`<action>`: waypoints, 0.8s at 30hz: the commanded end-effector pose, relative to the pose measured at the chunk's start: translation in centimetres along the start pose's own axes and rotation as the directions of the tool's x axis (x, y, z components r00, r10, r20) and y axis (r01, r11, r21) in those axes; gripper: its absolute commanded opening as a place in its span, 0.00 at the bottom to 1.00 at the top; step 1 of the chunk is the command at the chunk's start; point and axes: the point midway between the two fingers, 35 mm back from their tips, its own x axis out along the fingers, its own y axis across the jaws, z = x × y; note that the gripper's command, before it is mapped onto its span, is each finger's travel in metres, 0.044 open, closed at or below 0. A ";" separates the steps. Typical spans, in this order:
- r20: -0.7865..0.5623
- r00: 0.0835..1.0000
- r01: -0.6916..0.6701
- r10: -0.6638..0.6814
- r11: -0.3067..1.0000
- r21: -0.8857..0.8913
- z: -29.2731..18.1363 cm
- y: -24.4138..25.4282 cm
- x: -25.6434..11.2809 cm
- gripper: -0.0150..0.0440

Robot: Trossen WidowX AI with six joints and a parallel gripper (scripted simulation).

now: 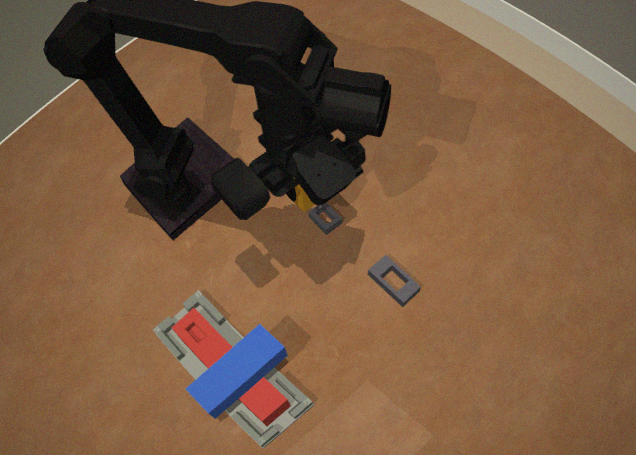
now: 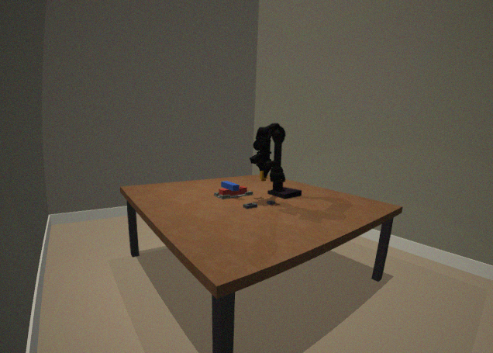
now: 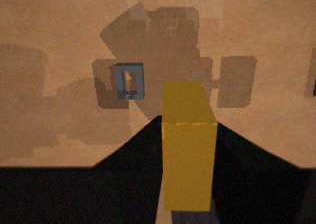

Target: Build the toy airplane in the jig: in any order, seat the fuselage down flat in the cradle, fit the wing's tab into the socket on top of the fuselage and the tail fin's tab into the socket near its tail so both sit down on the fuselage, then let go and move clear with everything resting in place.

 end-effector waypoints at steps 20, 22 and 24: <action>0.000 1.000 -0.003 0.003 0.999 -0.033 2.8 -6.4 1.5 0.25; 0.000 1.000 -0.002 0.002 0.999 -0.036 3.0 -7.0 1.6 0.25; 0.001 1.000 -0.002 0.002 0.999 -0.038 3.1 -7.6 1.7 0.25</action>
